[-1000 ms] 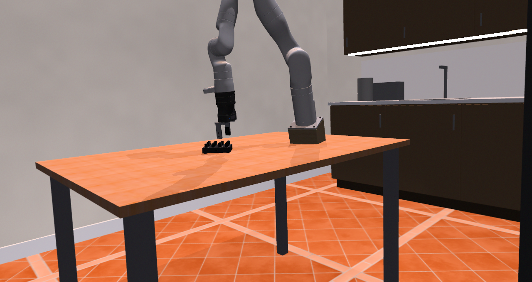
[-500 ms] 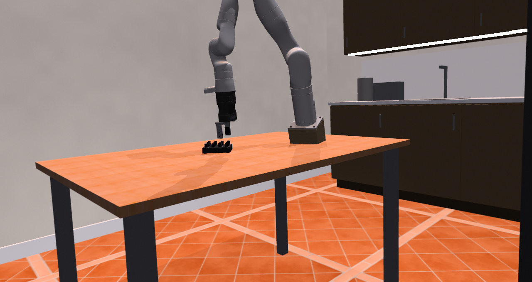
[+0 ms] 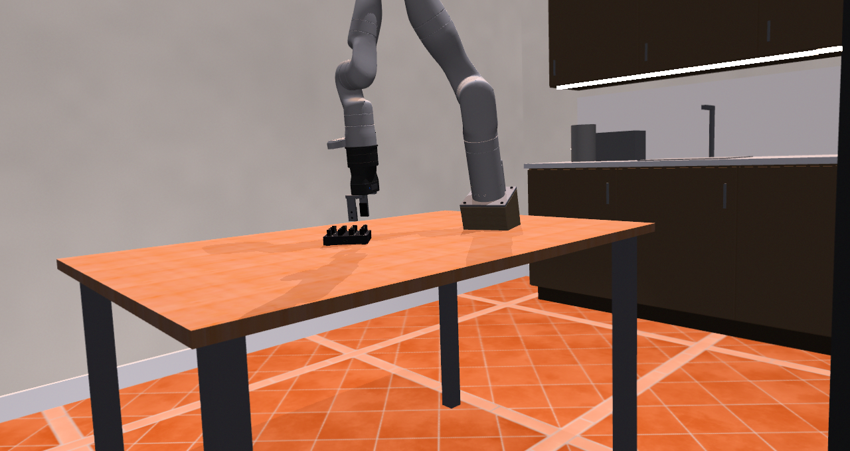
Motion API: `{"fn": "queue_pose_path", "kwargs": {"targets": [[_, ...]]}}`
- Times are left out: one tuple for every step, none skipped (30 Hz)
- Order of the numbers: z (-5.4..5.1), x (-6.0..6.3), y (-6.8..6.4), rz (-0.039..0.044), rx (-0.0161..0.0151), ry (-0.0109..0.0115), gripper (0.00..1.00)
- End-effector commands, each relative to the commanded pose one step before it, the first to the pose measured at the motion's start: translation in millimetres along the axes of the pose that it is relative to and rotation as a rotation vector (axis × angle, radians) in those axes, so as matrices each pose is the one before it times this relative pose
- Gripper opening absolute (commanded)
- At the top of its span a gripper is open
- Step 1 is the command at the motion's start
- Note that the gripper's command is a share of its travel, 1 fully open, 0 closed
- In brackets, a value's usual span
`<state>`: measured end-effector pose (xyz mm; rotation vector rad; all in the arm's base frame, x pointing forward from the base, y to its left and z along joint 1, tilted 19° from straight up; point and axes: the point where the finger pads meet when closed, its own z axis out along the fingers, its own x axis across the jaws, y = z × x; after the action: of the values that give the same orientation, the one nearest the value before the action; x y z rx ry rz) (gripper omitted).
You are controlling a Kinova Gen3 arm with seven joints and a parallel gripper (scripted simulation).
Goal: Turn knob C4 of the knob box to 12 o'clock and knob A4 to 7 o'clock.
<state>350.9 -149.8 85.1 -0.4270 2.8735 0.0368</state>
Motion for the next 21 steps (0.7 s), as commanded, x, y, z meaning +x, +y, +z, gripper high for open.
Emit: {"fn": "queue_pose_path", "kwargs": {"targets": [[-0.59,1.37,-1.41,0.00415,0.0014,-0.00051,1.0],[0.0,0.0,0.0,0.0,0.0,0.0,1.0],[0.0,0.0,0.0,0.0,0.0,0.0,1.0],[-0.06,0.58,0.35,-0.02099,-0.00016,-0.00444,1.0],[0.0,0.0,0.0,0.0,0.0,0.0,1.0],[0.0,0.0,0.0,0.0,0.0,0.0,1.0],[0.0,0.0,0.0,0.0,0.0,0.0,1.0],[0.0,0.0,0.0,0.0,0.0,0.0,1.0],[0.0,0.0,0.0,0.0,0.0,0.0,1.0],[-0.08,0.54,0.38,-0.02044,-0.00007,-0.00436,1.0],[0.0,0.0,0.0,0.0,0.0,0.0,1.0],[0.0,0.0,0.0,0.0,0.0,0.0,1.0],[0.0,0.0,0.0,0.0,0.0,0.0,1.0],[0.0,0.0,0.0,0.0,0.0,0.0,1.0],[0.0,0.0,0.0,0.0,0.0,0.0,1.0],[0.0,0.0,0.0,0.0,0.0,0.0,1.0],[0.0,0.0,0.0,0.0,0.0,0.0,1.0],[0.0,0.0,0.0,0.0,0.0,0.0,1.0],[-0.1,0.5,0.41,-0.0199,0.00002,-0.00428,1.0],[0.0,0.0,0.0,0.0,0.0,0.0,1.0],[0.0,0.0,0.0,0.0,0.0,0.0,1.0]]}}
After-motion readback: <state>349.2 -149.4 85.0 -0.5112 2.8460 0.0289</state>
